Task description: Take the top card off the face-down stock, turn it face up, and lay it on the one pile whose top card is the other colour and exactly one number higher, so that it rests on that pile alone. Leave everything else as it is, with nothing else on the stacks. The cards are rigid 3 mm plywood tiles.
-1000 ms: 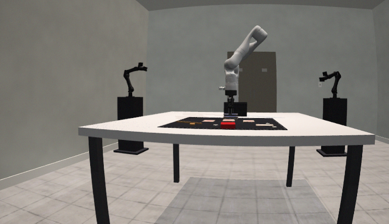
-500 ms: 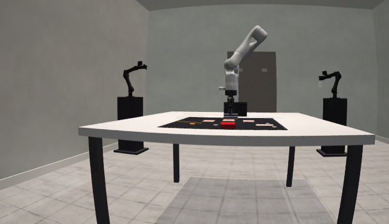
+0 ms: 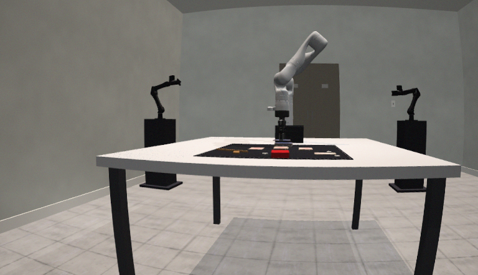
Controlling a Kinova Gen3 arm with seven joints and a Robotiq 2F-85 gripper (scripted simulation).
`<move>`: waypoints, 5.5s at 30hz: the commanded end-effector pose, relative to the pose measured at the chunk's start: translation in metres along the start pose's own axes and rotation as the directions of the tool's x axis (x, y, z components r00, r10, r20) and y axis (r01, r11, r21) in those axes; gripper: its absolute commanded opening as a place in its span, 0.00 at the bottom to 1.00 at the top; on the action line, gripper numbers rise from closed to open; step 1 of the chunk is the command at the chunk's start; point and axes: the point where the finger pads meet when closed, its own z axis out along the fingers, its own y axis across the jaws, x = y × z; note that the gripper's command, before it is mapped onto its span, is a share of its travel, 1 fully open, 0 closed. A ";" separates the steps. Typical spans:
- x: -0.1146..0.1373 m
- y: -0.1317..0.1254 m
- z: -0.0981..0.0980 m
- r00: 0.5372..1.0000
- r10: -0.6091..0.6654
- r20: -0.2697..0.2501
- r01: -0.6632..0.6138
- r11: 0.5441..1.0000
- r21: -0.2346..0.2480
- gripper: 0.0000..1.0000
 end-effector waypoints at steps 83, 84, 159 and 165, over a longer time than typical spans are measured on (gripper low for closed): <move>0.013 -0.001 0.011 1.000 -0.006 0.000 0.006 1.000 0.001 0.72; 0.013 -0.001 0.011 1.000 -0.006 0.000 0.006 1.000 0.001 0.72; 0.057 0.000 -0.055 0.995 -0.006 0.095 0.005 1.000 0.002 0.85; 0.059 0.000 -0.054 0.978 -0.006 0.207 0.005 1.000 0.005 0.85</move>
